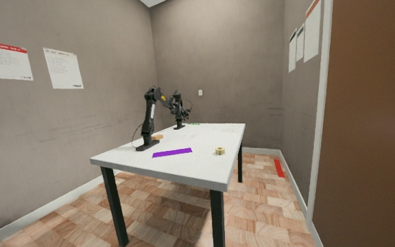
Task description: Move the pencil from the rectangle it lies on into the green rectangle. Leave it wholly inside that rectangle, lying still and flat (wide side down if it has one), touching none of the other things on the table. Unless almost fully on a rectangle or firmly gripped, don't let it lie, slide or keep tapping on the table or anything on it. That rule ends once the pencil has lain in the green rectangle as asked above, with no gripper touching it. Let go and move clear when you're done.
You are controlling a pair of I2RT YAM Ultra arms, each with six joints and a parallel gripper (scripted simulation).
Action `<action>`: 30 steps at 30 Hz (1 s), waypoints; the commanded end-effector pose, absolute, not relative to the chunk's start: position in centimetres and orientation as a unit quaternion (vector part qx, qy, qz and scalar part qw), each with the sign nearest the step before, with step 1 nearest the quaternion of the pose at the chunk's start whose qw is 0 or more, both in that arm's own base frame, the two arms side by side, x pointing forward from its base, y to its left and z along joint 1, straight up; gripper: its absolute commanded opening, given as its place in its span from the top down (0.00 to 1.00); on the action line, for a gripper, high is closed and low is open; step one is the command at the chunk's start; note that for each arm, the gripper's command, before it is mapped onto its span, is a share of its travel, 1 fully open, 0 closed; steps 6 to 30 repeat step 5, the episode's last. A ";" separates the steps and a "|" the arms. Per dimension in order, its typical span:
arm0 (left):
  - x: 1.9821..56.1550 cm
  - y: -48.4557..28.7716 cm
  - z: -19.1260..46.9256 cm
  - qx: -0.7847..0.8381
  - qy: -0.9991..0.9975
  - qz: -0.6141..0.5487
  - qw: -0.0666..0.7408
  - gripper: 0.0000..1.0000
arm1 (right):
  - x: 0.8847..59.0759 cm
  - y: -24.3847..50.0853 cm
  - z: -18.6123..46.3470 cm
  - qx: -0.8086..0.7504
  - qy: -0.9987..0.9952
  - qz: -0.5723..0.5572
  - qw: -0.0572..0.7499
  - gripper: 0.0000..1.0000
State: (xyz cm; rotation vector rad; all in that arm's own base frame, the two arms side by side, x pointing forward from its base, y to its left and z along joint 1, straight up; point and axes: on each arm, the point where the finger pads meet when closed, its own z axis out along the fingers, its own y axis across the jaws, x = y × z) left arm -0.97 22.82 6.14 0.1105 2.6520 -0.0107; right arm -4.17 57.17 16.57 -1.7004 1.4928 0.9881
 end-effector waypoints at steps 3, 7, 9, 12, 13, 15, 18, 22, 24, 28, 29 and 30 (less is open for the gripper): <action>-0.7 22.8 6.9 0.044 0.968 -0.003 0.248 0.00 | -4.3 57.5 19.2 -0.642 0.560 0.394 0.346 0.66; -0.7 22.8 6.9 0.044 0.968 -0.003 0.248 0.00 | -4.3 57.5 19.2 -0.642 0.560 0.394 0.346 0.66; -0.7 22.8 6.9 0.044 0.968 -0.003 0.248 0.00 | -4.3 57.5 19.2 -0.642 0.560 0.394 0.346 0.66; -0.7 22.8 6.9 0.044 0.968 -0.003 0.248 0.00 | -4.3 57.5 19.2 -0.642 0.560 0.394 0.346 0.66; -0.7 22.8 6.9 0.044 0.968 -0.003 0.248 0.00 | -4.3 57.5 19.2 -0.642 0.560 0.394 0.346 0.66; -0.7 22.8 6.9 0.044 0.968 -0.003 0.248 0.00 | -4.3 57.5 19.2 -0.642 0.560 0.394 0.346 0.66; -0.7 22.8 6.9 0.044 0.968 -0.003 0.248 0.00 | -4.3 57.5 19.2 -0.642 0.560 0.394 0.346 0.66; -0.7 22.8 6.9 0.044 0.968 -0.003 0.248 0.00 | -4.3 57.5 19.2 -0.642 0.560 0.394 0.346 0.66; -0.7 22.8 6.9 0.044 0.968 -0.003 0.248 0.00 | -4.3 57.5 19.2 -0.642 0.560 0.394 0.346 0.66; -0.7 22.8 6.9 0.044 0.968 -0.003 0.248 0.00 | -4.3 57.5 19.2 -0.642 0.560 0.394 0.346 0.66; -0.7 22.8 6.9 0.044 0.968 -0.003 0.248 0.00 | -4.3 57.5 19.2 -0.642 0.560 0.394 0.346 0.66; -0.7 22.8 6.9 0.044 0.968 -0.003 0.248 0.00 | -4.3 57.5 19.2 -0.642 0.560 0.394 0.346 0.66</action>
